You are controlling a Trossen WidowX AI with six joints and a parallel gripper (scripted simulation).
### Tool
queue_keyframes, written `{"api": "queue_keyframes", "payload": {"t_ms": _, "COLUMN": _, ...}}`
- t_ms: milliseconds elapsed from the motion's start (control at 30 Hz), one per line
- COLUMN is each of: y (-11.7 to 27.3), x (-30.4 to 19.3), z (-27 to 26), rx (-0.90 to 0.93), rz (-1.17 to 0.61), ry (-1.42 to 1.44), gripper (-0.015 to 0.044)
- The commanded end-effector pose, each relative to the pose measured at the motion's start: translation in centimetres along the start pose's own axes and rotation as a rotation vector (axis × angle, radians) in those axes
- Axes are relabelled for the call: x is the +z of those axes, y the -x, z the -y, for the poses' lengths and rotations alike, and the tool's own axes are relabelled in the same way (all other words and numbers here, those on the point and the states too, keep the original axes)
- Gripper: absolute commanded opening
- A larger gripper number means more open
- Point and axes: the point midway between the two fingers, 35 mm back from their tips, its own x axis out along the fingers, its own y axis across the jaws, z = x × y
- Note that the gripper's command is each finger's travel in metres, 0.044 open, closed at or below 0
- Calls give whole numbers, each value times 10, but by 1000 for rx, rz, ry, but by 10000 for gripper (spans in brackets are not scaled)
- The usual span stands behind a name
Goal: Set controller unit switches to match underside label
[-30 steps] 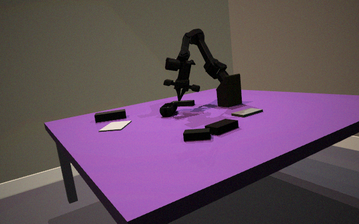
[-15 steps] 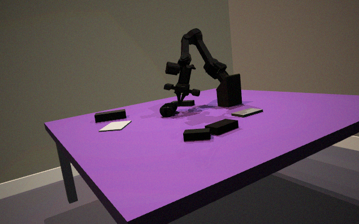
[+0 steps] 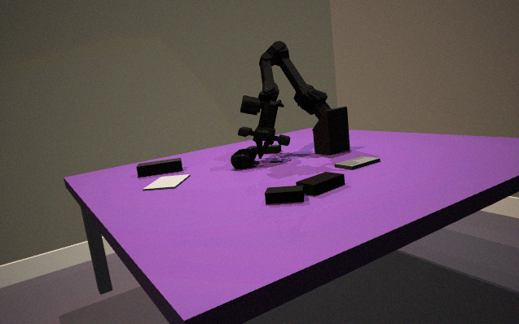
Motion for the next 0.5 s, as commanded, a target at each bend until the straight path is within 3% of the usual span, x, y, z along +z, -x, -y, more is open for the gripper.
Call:
{"api": "queue_keyframes", "payload": {"t_ms": 0, "y": -3, "x": 0, "z": -3, "rx": 6, "rz": -1, "ry": 11, "gripper": 0}}
{"api": "queue_keyframes", "payload": {"t_ms": 467, "y": -5, "x": 0, "z": 1, "rx": 6, "rz": -1, "ry": 11, "gripper": 0}}
